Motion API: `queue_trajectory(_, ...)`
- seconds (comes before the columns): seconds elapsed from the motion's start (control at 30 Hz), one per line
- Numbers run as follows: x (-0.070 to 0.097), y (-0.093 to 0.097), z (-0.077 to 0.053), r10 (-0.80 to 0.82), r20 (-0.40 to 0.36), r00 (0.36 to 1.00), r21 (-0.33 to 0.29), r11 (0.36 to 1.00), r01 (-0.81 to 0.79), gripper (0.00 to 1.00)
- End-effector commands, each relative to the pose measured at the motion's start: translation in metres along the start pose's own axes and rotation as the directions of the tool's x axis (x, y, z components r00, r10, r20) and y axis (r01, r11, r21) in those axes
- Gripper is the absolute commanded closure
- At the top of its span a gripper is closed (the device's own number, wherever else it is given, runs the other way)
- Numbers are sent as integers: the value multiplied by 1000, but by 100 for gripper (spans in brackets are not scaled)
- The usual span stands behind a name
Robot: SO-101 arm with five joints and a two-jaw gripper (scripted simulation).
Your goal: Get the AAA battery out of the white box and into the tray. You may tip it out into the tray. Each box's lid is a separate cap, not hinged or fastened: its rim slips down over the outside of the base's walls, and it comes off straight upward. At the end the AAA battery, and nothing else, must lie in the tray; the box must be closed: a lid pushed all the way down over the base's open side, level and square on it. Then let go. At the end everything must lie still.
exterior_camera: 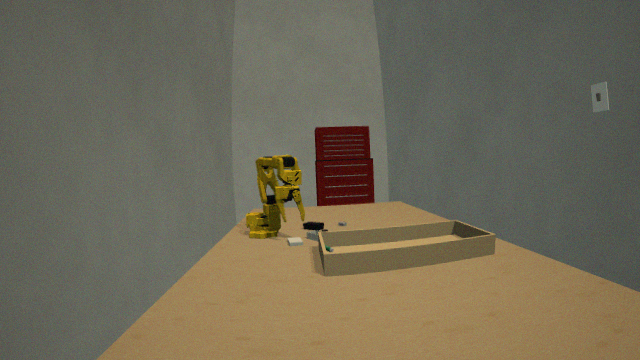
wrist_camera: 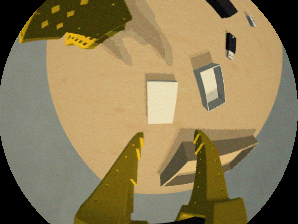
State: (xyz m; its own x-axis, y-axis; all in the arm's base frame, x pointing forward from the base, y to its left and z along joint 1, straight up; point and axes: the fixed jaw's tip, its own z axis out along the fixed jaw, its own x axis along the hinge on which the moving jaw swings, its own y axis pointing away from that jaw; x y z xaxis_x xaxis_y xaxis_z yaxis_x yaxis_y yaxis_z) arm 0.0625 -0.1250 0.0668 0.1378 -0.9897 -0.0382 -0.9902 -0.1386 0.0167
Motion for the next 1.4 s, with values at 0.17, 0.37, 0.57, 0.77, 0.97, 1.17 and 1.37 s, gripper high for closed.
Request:
queue_trajectory(0.17, 4, 1, -3, -3, -38, 999, 17, 1000, 3, 72)
queue_trajectory(0.37, 4, 1, -3, -3, -38, 999, 17, 1000, 3, 72)
queue_trajectory(0.57, 4, 1, -3, -3, -38, 999, 17, 1000, 3, 72)
queue_trajectory(0.77, 4, 1, -3, -3, -38, 999, 17, 1000, 3, 72)
queue_trajectory(0.97, 5, 0, -1, -3, -38, 999, 17, 1000, 3, 72)
queue_trajectory(1.17, 6, 0, 7, -3, -38, 999, 17, 1000, 3, 72)
queue_trajectory(1.37, 8, -1, 16, -3, -38, 999, 17, 1000, 3, 72)
